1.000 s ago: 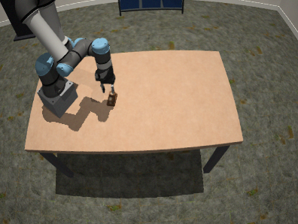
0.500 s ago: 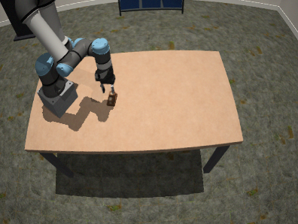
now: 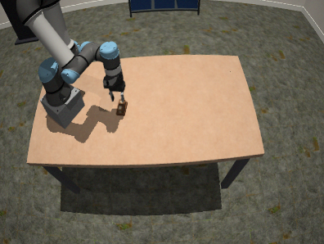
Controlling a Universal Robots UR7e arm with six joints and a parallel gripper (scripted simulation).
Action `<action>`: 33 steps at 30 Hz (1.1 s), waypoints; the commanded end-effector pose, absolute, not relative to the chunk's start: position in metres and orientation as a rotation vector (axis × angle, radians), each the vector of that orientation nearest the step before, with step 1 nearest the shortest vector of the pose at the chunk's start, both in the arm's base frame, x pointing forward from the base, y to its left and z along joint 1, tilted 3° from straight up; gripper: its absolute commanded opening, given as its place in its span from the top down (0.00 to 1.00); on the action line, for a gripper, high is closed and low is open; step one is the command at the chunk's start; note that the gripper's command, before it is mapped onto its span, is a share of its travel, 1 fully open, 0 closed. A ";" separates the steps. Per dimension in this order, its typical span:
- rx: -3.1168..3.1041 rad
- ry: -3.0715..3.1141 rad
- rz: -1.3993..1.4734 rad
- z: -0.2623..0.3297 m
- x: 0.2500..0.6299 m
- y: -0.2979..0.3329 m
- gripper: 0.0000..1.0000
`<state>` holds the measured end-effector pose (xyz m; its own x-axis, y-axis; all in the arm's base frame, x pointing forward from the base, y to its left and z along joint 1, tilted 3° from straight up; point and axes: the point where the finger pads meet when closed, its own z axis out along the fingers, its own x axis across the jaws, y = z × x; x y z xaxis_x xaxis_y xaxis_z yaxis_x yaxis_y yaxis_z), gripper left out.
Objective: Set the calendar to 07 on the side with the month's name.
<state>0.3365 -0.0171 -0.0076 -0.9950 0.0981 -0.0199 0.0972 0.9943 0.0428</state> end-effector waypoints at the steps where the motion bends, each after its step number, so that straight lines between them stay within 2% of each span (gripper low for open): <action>1: 0.152 3.114 0.065 -0.007 0.337 -0.017 0.10; 33: 0.152 3.114 0.065 -0.040 0.338 -0.017 0.10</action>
<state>0.3377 -0.0172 -0.0331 -0.9950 0.0978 -0.0202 0.0969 0.9944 0.0429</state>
